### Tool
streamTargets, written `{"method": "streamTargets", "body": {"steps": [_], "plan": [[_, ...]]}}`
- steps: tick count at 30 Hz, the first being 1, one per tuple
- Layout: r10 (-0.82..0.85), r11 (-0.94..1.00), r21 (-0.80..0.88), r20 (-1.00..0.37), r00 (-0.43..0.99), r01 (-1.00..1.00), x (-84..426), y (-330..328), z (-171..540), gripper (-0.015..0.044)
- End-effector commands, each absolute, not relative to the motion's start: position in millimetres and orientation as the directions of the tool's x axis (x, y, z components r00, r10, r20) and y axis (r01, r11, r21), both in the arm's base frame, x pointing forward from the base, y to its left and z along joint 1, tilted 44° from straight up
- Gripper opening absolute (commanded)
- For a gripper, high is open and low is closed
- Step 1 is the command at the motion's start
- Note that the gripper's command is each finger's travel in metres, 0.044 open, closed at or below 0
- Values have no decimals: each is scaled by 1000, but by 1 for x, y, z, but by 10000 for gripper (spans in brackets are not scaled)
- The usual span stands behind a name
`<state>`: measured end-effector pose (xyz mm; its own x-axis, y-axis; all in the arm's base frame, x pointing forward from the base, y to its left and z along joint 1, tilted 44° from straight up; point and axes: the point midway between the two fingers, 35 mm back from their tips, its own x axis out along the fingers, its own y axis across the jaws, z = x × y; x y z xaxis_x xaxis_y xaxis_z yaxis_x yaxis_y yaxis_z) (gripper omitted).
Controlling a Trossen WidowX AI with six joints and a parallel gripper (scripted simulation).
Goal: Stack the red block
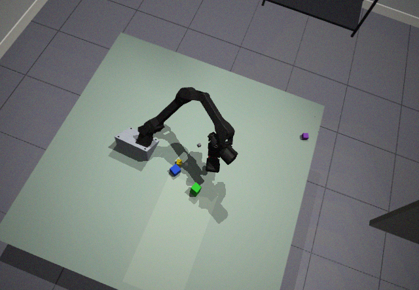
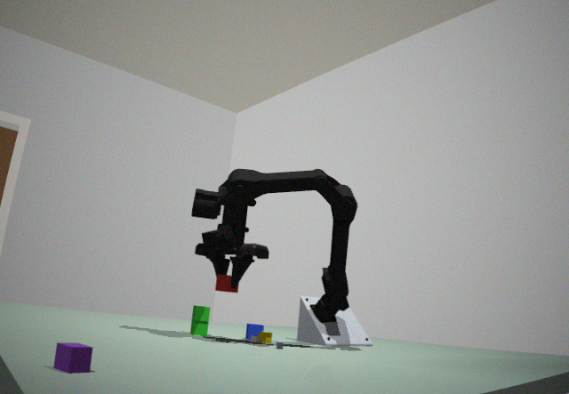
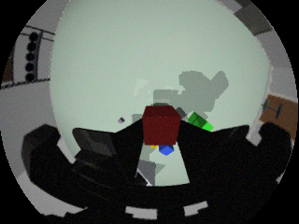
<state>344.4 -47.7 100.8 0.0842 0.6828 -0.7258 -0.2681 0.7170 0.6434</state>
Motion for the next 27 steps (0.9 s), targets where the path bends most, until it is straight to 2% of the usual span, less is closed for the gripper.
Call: {"method": "streamTargets", "body": {"steps": [1,17,27], "plan": [[678,721,639,-730,84,-267,345,-61,91,0],[674,725,635,-734,83,-267,327,-148,8,0],[676,723,637,-732,84,-268,323,-144,-8,0]]}}
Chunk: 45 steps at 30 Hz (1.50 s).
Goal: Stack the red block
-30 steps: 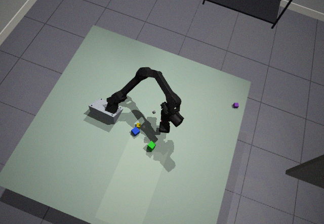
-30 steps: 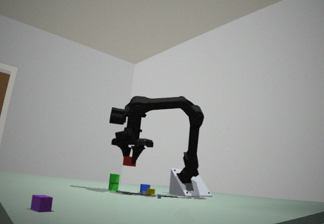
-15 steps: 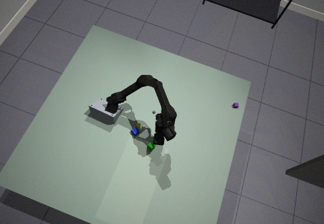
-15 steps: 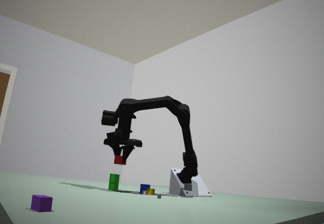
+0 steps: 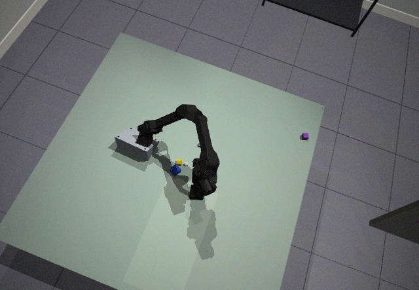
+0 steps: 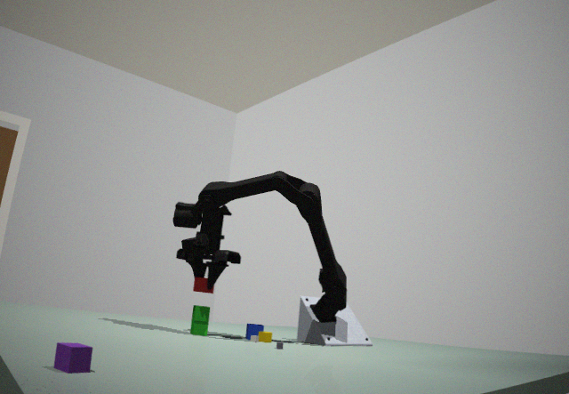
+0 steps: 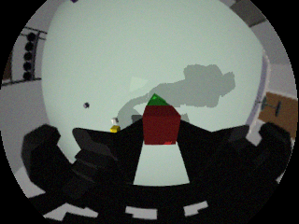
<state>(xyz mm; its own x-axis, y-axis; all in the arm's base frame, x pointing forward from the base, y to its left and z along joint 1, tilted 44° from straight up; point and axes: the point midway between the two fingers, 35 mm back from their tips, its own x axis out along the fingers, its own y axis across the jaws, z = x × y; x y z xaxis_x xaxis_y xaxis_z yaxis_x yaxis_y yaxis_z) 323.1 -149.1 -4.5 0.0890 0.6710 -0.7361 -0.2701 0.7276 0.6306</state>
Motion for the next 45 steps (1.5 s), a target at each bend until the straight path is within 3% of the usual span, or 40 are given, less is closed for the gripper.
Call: {"method": "streamTargets", "body": {"steps": [1,42,45], "plan": [[676,723,637,-732,84,-268,323,-143,-9,0],[676,723,637,-732,84,-268,327,-126,-27,0],[676,723,636,-733,83,-269,327,-123,-29,79]]}}
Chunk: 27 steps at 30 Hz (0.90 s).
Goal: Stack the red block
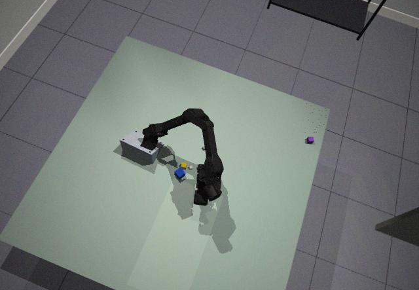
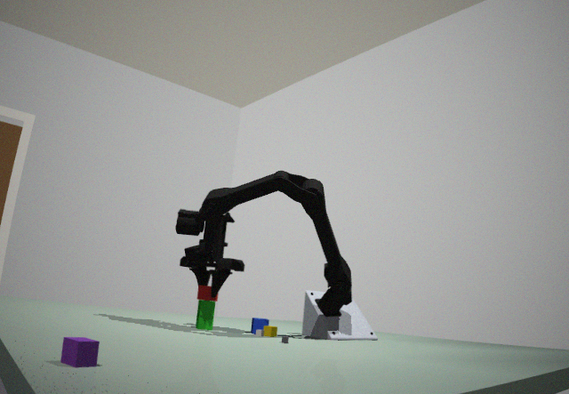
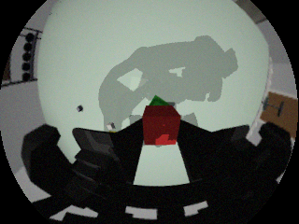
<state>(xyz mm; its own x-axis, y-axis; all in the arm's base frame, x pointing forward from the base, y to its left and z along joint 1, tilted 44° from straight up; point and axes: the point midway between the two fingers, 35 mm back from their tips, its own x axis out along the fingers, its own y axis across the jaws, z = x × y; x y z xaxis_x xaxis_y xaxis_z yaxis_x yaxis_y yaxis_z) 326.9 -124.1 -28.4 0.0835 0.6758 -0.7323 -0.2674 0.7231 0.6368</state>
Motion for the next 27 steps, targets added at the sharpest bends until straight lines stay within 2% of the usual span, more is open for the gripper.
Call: {"method": "streamTargets", "body": {"steps": [1,14,27], "plan": [[676,723,636,-733,83,-269,327,-123,-29,105],[676,723,636,-733,83,-269,327,-123,-29,440],[676,723,636,-733,83,-269,327,-123,-29,440]]}}
